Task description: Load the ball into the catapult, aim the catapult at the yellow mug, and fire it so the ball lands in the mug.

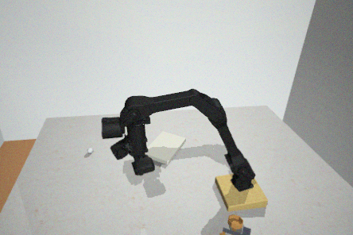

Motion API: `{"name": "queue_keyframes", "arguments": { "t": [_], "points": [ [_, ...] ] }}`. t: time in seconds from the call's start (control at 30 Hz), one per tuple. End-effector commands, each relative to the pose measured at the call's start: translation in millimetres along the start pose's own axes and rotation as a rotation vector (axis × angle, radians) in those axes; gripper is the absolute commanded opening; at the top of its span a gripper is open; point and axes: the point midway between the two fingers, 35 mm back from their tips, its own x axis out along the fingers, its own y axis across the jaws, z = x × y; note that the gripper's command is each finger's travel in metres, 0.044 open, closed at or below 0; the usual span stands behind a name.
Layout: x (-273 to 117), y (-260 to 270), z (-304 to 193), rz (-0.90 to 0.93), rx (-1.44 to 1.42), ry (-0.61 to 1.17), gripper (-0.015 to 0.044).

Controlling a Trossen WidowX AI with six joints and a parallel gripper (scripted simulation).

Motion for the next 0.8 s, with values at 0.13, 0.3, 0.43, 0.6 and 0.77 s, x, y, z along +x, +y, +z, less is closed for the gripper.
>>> {"name": "queue_keyframes", "arguments": {
  "t": [0.13, 0.3, 0.43, 0.6, 0.77],
  "points": [
    [5.5, 48.9, -12.8, -0.008, -0.11, 0.037, 0.0],
    [8.7, 78.6, -24.1, -0.008, -0.171, 0.059, 0.0],
    [11.3, 101.0, -35.0, -0.009, -0.219, 0.078, 0.0],
    [14.9, 127.4, -51.2, -0.01, -0.28, 0.103, 0.0],
    [18.5, 151.1, -69.5, -0.014, -0.342, 0.128, 0.0]
  ]
}}
